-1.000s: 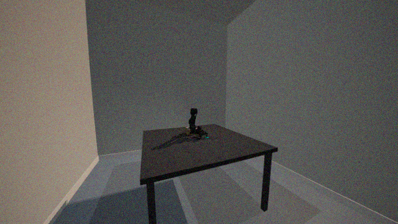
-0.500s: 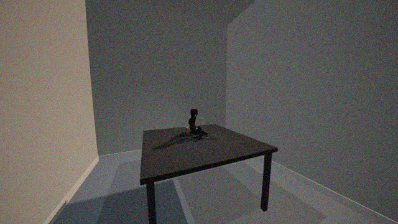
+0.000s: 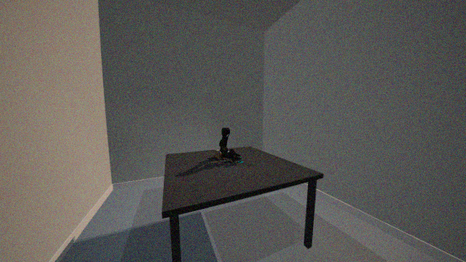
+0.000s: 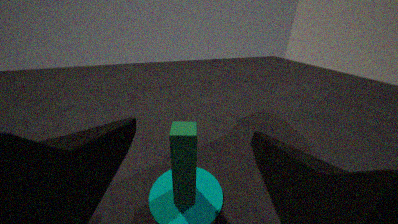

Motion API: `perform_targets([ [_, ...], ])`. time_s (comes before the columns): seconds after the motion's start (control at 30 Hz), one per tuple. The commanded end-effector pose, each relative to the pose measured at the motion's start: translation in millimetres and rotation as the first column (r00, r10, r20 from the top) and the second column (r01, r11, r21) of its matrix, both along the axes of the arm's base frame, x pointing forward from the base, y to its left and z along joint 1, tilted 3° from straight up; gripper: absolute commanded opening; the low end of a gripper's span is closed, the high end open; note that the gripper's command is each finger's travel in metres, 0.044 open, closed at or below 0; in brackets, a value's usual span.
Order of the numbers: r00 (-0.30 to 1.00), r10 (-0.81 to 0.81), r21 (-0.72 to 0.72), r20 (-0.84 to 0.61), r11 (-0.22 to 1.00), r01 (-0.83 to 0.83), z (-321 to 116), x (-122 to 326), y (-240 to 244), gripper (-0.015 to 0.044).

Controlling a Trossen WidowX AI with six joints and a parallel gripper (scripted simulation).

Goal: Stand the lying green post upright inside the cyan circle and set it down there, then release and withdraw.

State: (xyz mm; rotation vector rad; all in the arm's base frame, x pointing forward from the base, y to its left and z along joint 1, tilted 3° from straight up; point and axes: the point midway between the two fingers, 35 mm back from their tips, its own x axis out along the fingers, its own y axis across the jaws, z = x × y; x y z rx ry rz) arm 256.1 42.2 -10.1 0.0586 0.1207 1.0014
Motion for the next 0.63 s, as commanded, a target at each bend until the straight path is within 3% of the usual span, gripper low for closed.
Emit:
perform_targets([
  [0.0, 1.000, -0.008, -0.004, 0.013, 1.000, 0.008, 13, 1, -2, 0.0400],
  [0.6, 0.994, -0.025, -0.029, 0.108, 0.999, 0.029, 81, -10, -2, 0.0400],
])
